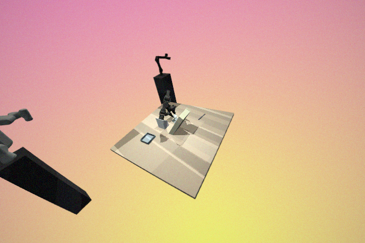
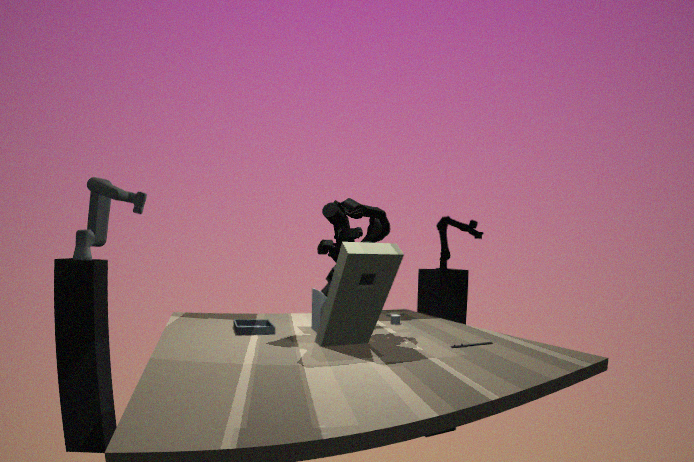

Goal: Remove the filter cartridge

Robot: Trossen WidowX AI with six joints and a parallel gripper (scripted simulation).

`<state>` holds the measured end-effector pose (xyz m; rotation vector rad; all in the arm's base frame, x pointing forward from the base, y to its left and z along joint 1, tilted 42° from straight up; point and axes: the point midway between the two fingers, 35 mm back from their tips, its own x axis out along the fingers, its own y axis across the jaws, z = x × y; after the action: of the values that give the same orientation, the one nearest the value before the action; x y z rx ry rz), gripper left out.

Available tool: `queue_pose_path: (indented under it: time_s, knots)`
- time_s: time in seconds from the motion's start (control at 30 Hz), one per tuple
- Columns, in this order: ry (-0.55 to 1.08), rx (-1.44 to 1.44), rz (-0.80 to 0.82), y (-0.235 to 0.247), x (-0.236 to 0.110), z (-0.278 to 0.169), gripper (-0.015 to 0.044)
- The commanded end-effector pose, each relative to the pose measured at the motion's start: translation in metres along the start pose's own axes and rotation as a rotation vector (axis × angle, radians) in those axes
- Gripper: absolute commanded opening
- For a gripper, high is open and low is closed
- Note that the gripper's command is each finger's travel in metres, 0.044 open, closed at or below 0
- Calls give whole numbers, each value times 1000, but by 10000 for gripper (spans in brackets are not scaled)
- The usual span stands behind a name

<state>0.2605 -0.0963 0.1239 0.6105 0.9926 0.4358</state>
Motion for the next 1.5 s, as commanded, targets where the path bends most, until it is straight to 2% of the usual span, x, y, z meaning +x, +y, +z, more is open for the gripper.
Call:
queue_pose_path:
  time_s: [0.0, 0.2, 0.83, 0.93, 1.47]
  knots:
    - [-5, -5, -6, -1, -26, 2, 0]
    - [-7, -5, 1, 2, -51, 1, 0]
    - [-9, -10, -4, -86, -37, 1, 0]
    - [-3, 5, 1, -77, -37, 0, 0]
    - [41, 584, -340, -182, -51, -75, 0]
